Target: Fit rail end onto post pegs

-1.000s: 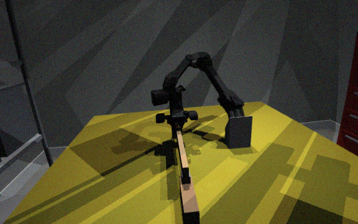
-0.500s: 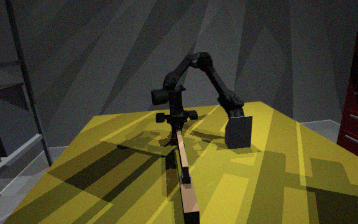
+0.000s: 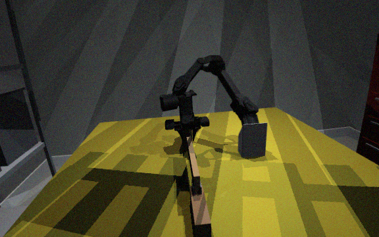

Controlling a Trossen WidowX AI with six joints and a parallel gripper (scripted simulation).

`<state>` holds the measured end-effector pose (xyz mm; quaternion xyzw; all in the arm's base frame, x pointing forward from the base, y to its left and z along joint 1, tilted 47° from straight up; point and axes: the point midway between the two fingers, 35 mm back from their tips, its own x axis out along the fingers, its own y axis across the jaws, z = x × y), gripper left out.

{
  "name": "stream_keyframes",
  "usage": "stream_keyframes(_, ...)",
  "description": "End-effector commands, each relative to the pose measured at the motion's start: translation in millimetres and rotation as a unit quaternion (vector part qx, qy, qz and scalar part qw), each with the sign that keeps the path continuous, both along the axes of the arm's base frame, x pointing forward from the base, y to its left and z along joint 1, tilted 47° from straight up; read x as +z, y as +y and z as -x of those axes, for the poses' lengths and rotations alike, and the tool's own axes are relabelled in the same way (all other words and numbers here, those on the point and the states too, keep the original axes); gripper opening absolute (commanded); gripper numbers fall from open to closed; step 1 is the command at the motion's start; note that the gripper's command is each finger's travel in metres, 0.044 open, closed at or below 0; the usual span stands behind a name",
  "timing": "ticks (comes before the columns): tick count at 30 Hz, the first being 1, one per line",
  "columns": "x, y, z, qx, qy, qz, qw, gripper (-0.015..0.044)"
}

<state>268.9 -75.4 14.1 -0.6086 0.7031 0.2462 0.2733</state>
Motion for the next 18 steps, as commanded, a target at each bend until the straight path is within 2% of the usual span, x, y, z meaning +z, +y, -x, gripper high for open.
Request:
stream_keyframes(1,0,0,0,0.000,-0.001,0.001,1.000,0.0289)
stream_keyframes(7,0,0,0,0.000,-0.001,0.001,1.000,0.0440)
stream_keyframes(11,0,2,-1,0.000,-0.001,0.001,1.000,0.0440)
stream_keyframes(15,-2,40,-6,0.001,-0.001,0.001,1.000,0.0440)
stream_keyframes(18,-2,43,-6,0.001,-0.001,0.001,1.000,0.0440)
